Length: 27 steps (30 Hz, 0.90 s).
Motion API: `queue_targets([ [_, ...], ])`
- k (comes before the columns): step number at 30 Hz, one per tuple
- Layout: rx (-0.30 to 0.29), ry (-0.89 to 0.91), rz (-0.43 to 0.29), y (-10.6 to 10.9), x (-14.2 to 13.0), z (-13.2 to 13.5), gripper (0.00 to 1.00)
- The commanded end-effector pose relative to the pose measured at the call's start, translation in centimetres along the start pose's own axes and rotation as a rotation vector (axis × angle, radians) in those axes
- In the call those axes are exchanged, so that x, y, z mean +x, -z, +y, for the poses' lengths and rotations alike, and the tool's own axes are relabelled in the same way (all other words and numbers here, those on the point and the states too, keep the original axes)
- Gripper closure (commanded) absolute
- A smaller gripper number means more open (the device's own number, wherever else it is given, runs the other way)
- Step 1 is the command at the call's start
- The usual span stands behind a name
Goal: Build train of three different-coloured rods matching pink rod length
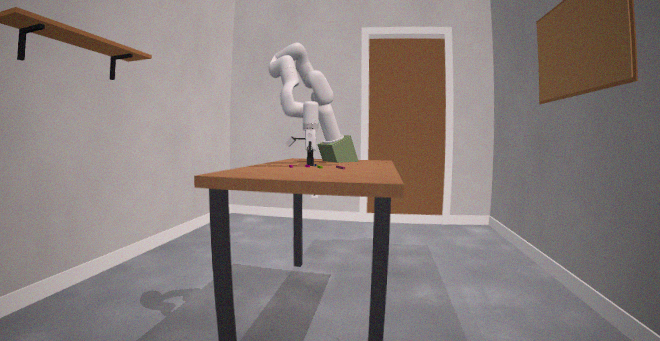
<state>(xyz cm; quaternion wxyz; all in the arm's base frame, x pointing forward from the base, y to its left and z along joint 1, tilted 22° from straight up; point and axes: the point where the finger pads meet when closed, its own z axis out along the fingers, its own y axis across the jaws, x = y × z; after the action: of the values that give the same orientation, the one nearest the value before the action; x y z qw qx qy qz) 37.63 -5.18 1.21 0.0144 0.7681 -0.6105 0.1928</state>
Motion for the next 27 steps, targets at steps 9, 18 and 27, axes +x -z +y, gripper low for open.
queue_targets([
  [9, 0.002, 0.001, 0.001, 0.04, 0.01, -0.08, 0.88],
  [18, 0.002, 0.001, 0.001, 0.04, 0.01, -0.08, 0.80],
  [27, 0.002, 0.001, 0.001, 0.04, 0.01, -0.08, 0.76],
])
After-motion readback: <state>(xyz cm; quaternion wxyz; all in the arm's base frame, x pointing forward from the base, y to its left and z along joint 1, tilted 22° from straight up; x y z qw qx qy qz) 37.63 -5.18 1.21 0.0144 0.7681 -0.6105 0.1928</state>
